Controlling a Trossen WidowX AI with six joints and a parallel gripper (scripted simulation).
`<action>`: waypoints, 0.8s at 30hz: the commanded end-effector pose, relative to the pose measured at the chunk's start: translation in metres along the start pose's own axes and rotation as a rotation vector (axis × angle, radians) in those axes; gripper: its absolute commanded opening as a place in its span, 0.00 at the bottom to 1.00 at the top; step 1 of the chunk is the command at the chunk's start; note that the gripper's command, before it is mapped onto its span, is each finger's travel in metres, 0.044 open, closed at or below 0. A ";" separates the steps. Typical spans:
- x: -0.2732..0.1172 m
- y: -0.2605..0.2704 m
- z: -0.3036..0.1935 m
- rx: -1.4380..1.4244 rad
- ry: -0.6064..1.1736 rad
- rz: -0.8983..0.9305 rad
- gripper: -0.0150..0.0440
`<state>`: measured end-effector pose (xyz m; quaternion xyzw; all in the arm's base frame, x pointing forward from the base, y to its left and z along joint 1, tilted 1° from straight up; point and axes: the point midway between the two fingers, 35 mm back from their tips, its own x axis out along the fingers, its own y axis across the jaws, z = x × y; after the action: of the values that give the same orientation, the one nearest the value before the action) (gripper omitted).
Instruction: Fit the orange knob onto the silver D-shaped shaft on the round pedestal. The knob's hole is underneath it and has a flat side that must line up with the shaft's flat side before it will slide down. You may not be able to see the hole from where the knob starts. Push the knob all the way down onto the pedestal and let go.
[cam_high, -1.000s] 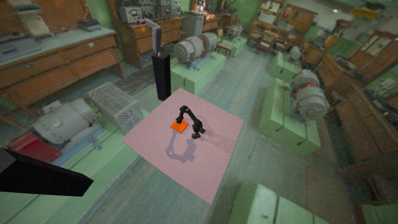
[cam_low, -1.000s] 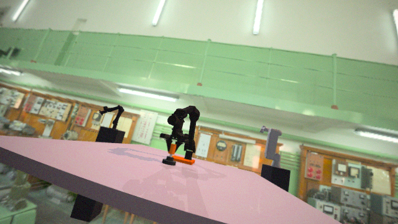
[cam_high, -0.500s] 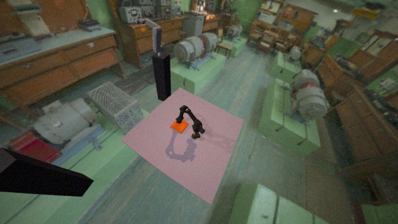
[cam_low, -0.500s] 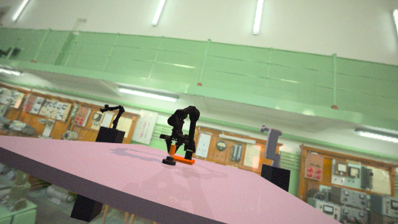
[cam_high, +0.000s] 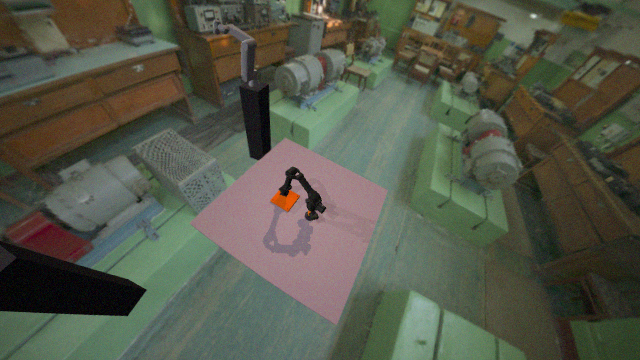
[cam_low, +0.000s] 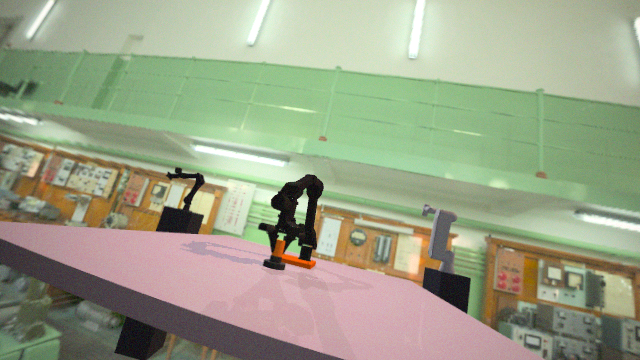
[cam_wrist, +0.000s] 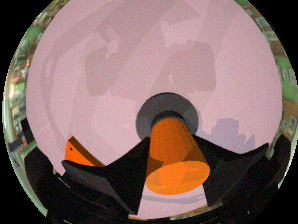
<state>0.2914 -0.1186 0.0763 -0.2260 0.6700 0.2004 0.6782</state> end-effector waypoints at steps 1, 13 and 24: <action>0.000 0.000 0.000 0.000 0.000 -0.001 0.25; 0.000 0.000 0.000 0.000 0.000 -0.001 0.57; 0.000 0.000 0.000 0.000 0.000 -0.001 1.00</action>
<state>0.2913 -0.1186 0.0763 -0.2260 0.6699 0.2004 0.6782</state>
